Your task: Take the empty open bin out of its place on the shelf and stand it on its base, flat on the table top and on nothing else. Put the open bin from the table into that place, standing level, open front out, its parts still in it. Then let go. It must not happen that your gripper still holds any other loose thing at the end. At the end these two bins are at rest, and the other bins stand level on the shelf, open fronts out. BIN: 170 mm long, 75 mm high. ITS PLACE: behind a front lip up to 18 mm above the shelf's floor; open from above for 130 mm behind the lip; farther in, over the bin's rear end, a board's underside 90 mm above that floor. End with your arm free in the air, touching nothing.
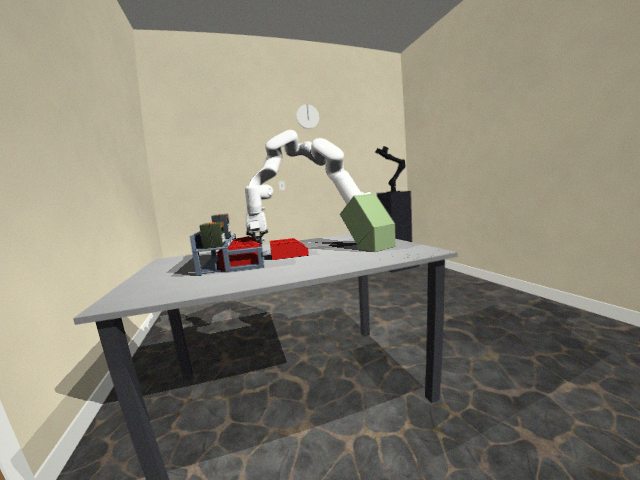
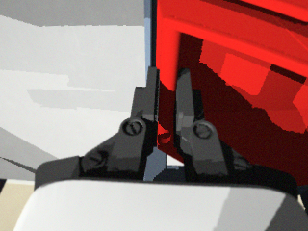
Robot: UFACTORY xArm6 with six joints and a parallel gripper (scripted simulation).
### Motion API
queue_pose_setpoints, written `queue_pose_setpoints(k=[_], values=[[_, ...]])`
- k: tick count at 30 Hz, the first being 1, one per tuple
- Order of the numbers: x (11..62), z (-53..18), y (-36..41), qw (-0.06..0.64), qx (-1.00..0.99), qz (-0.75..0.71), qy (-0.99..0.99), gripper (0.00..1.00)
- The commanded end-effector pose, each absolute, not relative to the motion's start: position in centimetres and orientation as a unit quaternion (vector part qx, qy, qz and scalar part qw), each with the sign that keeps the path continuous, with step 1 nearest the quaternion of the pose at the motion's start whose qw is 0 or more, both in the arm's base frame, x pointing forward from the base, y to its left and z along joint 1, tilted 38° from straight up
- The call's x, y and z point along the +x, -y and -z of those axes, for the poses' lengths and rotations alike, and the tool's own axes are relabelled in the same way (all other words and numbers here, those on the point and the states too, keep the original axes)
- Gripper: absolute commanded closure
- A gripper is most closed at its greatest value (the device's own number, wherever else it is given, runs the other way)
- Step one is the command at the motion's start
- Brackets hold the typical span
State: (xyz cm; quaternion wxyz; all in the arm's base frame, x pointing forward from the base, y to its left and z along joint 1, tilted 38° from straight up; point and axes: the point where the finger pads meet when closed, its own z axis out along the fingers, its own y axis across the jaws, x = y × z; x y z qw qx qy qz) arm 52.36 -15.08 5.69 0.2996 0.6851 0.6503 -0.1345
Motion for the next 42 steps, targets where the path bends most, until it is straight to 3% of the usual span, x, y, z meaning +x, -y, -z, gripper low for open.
queue_pose_setpoints(k=[1,42], values=[[52.4,-5.8,15.0,0.301,0.685,0.133,-0.65,1.0],[46.0,-4.2,15.2,0.301,0.685,0.133,-0.65,1.0]])
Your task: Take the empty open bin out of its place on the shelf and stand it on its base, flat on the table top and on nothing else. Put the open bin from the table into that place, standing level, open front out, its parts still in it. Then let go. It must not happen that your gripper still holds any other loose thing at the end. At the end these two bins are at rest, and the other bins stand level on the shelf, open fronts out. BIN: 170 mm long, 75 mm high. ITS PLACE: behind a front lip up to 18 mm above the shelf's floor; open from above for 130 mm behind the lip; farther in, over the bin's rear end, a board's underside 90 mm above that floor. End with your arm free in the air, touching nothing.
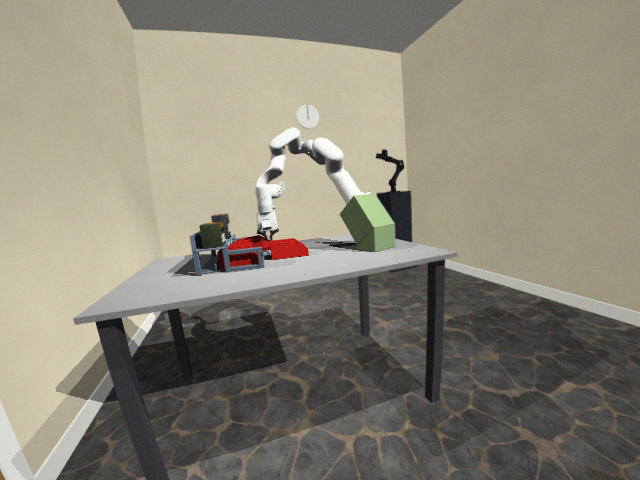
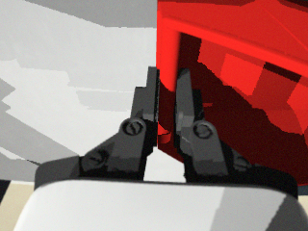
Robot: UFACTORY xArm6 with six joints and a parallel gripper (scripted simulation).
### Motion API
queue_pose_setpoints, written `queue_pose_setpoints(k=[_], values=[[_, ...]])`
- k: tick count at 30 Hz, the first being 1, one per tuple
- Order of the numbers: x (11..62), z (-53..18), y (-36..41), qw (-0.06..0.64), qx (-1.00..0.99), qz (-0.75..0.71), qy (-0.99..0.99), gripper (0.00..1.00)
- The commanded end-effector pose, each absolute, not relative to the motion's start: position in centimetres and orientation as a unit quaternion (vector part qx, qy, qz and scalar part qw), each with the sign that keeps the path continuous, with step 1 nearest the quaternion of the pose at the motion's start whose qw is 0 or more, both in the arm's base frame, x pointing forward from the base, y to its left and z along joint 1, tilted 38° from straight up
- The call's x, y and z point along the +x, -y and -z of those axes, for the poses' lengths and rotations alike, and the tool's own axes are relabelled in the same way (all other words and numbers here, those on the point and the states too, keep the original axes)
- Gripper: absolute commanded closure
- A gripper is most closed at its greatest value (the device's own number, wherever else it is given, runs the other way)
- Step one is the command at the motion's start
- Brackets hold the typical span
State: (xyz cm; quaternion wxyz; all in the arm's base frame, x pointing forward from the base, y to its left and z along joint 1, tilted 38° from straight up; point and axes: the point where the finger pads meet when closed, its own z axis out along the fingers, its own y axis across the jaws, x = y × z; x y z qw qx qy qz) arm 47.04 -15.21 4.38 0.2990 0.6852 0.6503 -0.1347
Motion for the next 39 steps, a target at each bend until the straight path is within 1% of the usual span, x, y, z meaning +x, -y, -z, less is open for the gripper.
queue_pose_setpoints(k=[1,19,39], values=[[45.7,-4.2,15.2,0.301,0.685,0.133,-0.65,1.0],[40.9,-3.0,15.3,0.301,0.685,0.133,-0.65,1.0],[37.9,-2.2,15.4,0.301,0.685,0.133,-0.65,1.0]])
